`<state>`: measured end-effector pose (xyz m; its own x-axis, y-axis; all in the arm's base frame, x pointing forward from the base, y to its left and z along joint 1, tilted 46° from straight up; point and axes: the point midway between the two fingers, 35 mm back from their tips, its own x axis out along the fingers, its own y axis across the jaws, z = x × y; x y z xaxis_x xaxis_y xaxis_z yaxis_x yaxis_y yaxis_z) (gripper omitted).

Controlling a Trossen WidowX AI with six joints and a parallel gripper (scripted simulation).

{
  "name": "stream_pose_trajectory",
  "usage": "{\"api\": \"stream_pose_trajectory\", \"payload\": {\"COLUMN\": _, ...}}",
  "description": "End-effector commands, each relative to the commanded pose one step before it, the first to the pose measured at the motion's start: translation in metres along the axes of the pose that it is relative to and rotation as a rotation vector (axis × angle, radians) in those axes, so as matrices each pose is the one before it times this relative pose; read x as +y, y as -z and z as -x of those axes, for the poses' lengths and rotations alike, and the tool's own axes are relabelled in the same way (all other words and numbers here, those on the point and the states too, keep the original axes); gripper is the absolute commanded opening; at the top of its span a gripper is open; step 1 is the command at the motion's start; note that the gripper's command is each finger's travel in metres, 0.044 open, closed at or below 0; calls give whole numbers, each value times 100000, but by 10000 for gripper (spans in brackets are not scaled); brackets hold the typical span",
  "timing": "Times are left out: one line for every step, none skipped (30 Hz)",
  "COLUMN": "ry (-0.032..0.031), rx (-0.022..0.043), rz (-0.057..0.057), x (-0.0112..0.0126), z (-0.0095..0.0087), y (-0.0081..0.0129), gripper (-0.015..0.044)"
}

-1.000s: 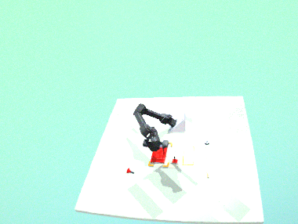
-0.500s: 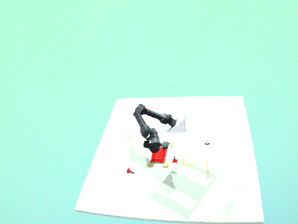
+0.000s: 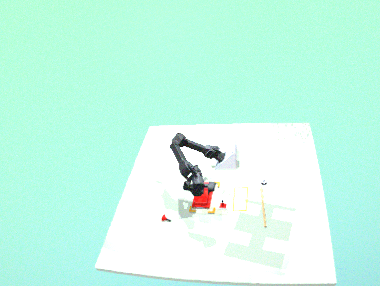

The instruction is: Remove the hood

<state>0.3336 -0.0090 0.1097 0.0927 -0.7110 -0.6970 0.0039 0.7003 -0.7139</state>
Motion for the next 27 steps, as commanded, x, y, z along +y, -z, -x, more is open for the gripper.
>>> {"api": "stream_pose_trajectory", "payload": {"ry": 637, "rx": 453, "rz": 903, "x": 21, "z": -490, "y": 245, "gripper": 440}}
{"api": "stream_pose_trajectory", "payload": {"ry": 11, "rx": 0, "rz": -2, "x": -1, "z": -85, "y": 10, "gripper": 440}}
{"api": "stream_pose_trajectory", "payload": {"ry": 11, "rx": 0, "rz": -2, "x": -1, "z": -85, "y": 11, "gripper": 440}}
{"api": "stream_pose_trajectory", "payload": {"ry": 11, "rx": 0, "rz": -2, "x": -1, "z": -85, "y": 11, "gripper": 440}}
{"api": "stream_pose_trajectory", "payload": {"ry": 12, "rx": 0, "rz": -2, "x": -1, "z": -85, "y": 11, "gripper": 440}}
{"api": "stream_pose_trajectory", "payload": {"ry": 12, "rx": 0, "rz": -2, "x": -1, "z": -85, "y": 11, "gripper": 440}}
{"api": "stream_pose_trajectory", "payload": {"ry": 12, "rx": 0, "rz": -2, "x": -1, "z": -85, "y": 12, "gripper": 440}}
{"api": "stream_pose_trajectory", "payload": {"ry": 13, "rx": 0, "rz": -2, "x": -1, "z": -85, "y": 12, "gripper": 440}}
{"api": "stream_pose_trajectory", "payload": {"ry": 13, "rx": 0, "rz": -2, "x": -1, "z": -85, "y": 12, "gripper": 440}}
{"api": "stream_pose_trajectory", "payload": {"ry": 13, "rx": 0, "rz": -2, "x": -1, "z": -84, "y": 13, "gripper": 440}}
{"api": "stream_pose_trajectory", "payload": {"ry": 11, "rx": 0, "rz": -2, "x": -1, "z": -69, "y": 10, "gripper": 440}}
{"api": "stream_pose_trajectory", "payload": {"ry": 7, "rx": 0, "rz": -1, "x": -1, "z": -42, "y": 6, "gripper": 440}}
{"api": "stream_pose_trajectory", "payload": {"ry": 2, "rx": 0, "rz": 0, "x": 0, "z": -14, "y": 2, "gripper": 440}}
{"api": "stream_pose_trajectory", "payload": {"ry": 0, "rx": 0, "rz": 0, "x": 0, "z": -8, "y": 0, "gripper": 440}}
{"api": "stream_pose_trajectory", "payload": {"ry": 0, "rx": 0, "rz": 0, "x": 0, "z": -16, "y": 0, "gripper": 440}}
{"api": "stream_pose_trajectory", "payload": {"ry": 0, "rx": 0, "rz": 0, "x": 0, "z": -24, "y": -1, "gripper": 440}}
{"api": "stream_pose_trajectory", "payload": {"ry": 0, "rx": -1, "rz": 0, "x": 0, "z": -32, "y": -1, "gripper": 440}}
{"api": "stream_pose_trajectory", "payload": {"ry": 0, "rx": -1, "rz": 0, "x": 0, "z": -40, "y": -1, "gripper": 440}}
{"api": "stream_pose_trajectory", "payload": {"ry": 0, "rx": -1, "rz": 0, "x": 0, "z": -46, "y": -1, "gripper": 440}}
{"api": "stream_pose_trajectory", "payload": {"ry": 0, "rx": -1, "rz": 0, "x": 0, "z": -49, "y": -1, "gripper": 440}}
{"api": "stream_pose_trajectory", "payload": {"ry": 0, "rx": -1, "rz": 0, "x": 0, "z": -49, "y": -1, "gripper": 440}}
{"api": "stream_pose_trajectory", "payload": {"ry": 0, "rx": -1, "rz": 0, "x": 0, "z": -49, "y": -1, "gripper": 440}}
{"api": "stream_pose_trajectory", "payload": {"ry": 0, "rx": -1, "rz": 0, "x": 0, "z": -49, "y": -1, "gripper": 440}}
{"api": "stream_pose_trajectory", "payload": {"ry": 1, "rx": -1, "rz": 0, "x": 0, "z": -49, "y": -1, "gripper": 440}}
{"api": "stream_pose_trajectory", "payload": {"ry": 1, "rx": -1, "rz": 0, "x": 0, "z": -49, "y": -1, "gripper": 440}}
{"api": "stream_pose_trajectory", "payload": {"ry": 1, "rx": -1, "rz": 0, "x": 0, "z": -49, "y": -1, "gripper": 440}}
{"api": "stream_pose_trajectory", "payload": {"ry": 1, "rx": -1, "rz": 0, "x": 0, "z": -49, "y": -1, "gripper": 440}}
